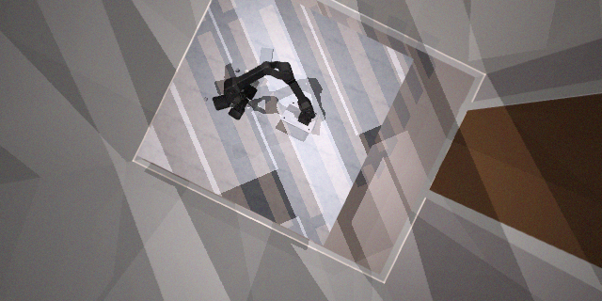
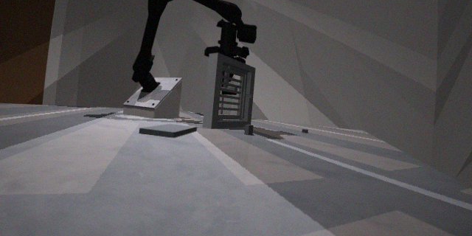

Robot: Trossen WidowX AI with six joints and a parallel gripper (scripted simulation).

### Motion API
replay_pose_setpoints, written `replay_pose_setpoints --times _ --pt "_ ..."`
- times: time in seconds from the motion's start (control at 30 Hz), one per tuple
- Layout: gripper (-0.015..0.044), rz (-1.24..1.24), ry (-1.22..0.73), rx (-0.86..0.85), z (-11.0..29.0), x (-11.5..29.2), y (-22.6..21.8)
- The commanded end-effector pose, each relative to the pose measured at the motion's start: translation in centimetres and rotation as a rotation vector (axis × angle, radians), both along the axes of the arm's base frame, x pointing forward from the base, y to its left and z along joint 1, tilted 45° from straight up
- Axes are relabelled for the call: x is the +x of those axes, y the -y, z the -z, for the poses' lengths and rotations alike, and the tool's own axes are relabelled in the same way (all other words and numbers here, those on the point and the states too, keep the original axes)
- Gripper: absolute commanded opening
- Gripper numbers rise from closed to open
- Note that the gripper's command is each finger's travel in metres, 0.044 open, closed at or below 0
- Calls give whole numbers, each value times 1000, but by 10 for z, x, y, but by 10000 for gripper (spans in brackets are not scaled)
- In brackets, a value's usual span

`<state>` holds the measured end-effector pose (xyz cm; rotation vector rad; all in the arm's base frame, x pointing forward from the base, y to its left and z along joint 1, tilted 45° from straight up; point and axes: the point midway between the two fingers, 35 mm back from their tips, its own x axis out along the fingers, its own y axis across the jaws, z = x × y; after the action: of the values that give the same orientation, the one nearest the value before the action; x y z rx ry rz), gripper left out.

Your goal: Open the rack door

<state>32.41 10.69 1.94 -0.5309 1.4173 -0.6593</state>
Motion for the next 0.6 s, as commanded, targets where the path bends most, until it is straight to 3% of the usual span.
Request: replay_pose_setpoints --times 0.0,0.57 --pt "284 138 134 3 0 0 0" --pt "284 741 722 30 0 0 0"
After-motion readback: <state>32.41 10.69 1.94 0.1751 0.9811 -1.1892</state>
